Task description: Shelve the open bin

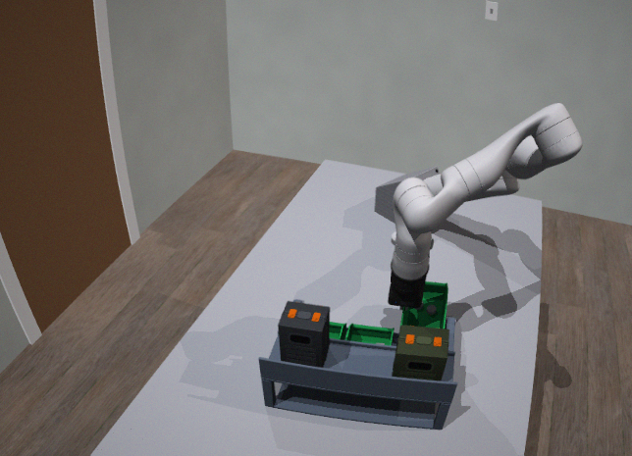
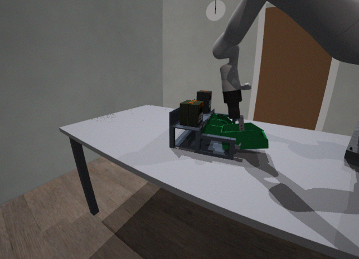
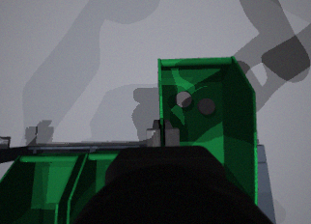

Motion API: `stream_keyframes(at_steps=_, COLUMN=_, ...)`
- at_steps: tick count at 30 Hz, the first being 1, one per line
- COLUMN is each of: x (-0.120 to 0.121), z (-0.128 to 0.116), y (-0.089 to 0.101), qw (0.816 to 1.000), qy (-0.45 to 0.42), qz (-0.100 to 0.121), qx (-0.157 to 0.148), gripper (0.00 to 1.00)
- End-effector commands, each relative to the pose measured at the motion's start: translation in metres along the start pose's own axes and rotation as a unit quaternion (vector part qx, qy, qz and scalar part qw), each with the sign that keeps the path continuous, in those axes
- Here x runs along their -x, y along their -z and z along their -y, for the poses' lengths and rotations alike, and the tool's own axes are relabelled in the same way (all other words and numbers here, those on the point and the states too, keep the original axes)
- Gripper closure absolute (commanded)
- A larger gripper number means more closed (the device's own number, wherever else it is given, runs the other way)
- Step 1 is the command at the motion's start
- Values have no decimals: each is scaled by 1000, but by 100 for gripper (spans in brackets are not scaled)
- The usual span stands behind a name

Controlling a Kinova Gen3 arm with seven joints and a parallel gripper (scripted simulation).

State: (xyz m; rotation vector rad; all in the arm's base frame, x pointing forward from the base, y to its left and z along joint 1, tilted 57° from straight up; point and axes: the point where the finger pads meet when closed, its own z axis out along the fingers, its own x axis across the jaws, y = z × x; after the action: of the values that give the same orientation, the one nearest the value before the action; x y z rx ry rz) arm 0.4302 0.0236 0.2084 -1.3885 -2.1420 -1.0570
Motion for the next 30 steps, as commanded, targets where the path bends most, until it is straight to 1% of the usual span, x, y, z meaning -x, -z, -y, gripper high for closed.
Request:
stream_keyframes(at_steps=1, x=1, z=-4, y=1, qw=1000, qy=1, qz=1, qx=0, gripper=100)
stream_keyframes(at_steps=30, x=1, z=-25, y=5, qw=1000, qy=1, qz=1, qx=0, gripper=100)
